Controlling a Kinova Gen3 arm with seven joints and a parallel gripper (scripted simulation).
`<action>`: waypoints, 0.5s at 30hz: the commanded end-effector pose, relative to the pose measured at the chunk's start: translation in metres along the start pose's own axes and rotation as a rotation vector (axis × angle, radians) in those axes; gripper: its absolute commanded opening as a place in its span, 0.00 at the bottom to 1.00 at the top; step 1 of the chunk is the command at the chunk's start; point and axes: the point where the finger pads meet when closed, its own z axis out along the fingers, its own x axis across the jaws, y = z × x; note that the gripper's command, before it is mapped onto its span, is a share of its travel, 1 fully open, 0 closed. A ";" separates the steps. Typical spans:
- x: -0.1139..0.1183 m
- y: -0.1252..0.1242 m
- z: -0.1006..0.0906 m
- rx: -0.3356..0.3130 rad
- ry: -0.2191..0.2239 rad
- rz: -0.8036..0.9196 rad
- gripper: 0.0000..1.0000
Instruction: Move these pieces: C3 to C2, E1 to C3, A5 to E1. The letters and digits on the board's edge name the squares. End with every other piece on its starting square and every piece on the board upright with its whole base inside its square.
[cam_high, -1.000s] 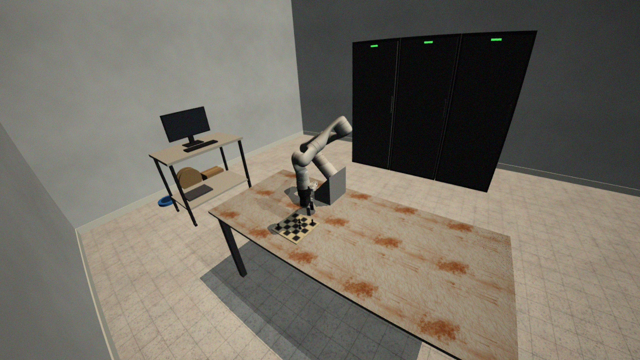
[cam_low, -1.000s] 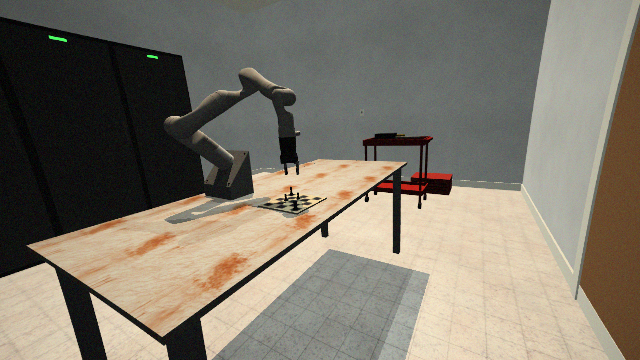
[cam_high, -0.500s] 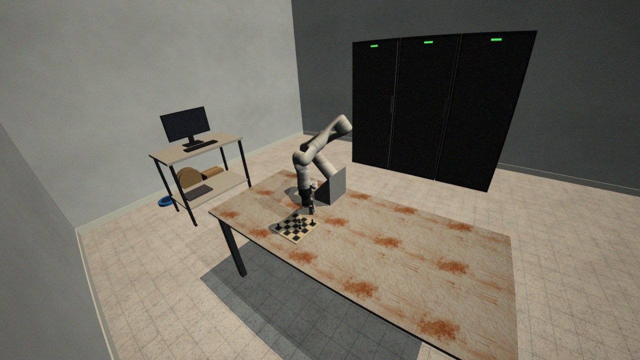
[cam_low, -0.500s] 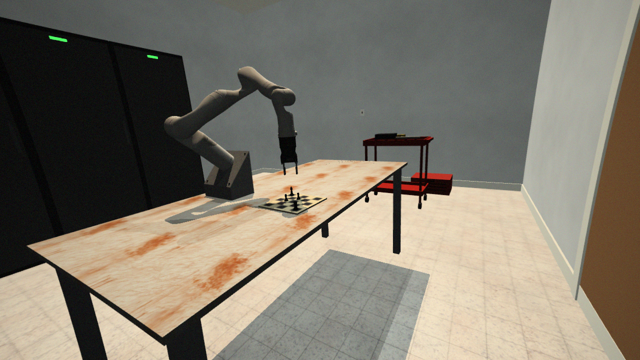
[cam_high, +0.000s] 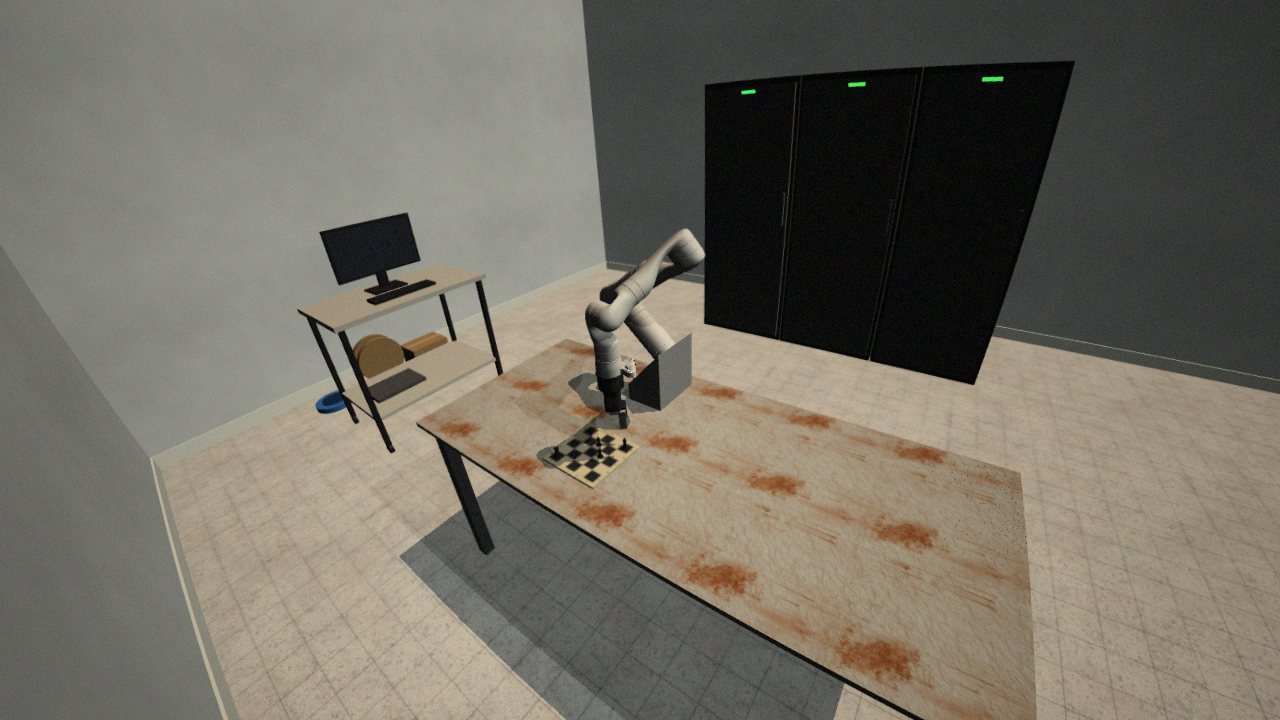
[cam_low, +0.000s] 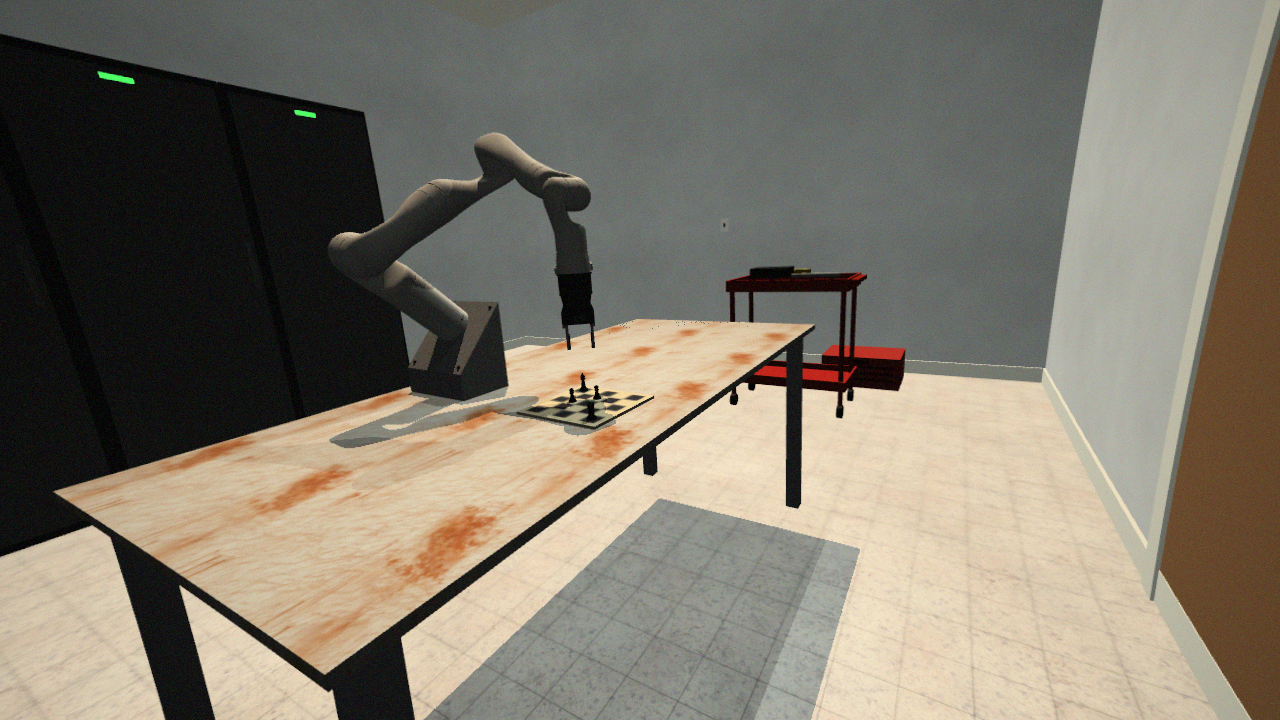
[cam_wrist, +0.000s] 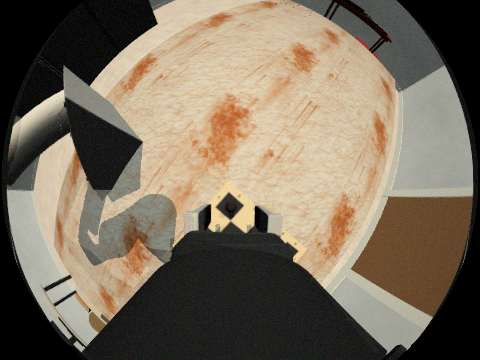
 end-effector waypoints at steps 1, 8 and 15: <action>-0.002 0.001 -0.001 -0.005 0.000 -0.013 1.00; -0.002 0.001 -0.001 -0.005 0.000 -0.013 0.73; -0.002 0.001 -0.001 -0.005 0.000 -0.013 0.73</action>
